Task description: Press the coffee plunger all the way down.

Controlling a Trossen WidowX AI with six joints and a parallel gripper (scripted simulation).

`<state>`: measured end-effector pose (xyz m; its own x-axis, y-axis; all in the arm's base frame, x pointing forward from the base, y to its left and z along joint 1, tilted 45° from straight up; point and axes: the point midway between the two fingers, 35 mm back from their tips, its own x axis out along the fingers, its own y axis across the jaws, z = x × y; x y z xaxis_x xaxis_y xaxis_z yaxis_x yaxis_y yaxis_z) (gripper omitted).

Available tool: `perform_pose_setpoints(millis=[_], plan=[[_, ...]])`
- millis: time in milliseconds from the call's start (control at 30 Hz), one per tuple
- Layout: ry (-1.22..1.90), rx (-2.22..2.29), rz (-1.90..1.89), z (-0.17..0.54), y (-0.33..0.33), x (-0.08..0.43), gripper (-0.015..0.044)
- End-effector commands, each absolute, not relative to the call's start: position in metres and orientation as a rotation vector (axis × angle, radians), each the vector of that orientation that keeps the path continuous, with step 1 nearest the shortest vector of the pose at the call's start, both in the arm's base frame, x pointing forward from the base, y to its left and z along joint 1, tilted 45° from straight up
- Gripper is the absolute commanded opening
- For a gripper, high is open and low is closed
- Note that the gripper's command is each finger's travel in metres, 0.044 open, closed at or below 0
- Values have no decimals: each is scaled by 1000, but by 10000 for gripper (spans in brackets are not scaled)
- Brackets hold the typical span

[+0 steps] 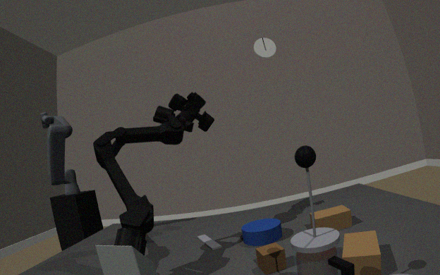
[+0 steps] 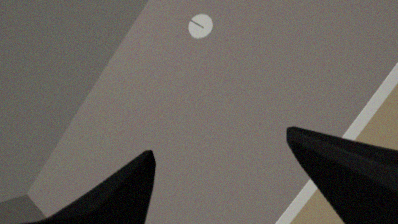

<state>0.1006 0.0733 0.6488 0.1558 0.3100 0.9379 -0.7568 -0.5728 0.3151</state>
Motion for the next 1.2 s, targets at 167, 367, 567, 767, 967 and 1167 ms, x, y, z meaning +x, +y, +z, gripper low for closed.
perform_pose_setpoints(millis=[167,367,567,767,967,1167], plan=[[-455,1512,1418,639,77,136,440],[-429,1458,1204,618,74,191,440],[-420,1265,909,583,54,261,440],[-346,1137,636,535,15,322,440],[-268,1017,400,483,-35,365,440],[-121,920,195,419,-90,398,440]])
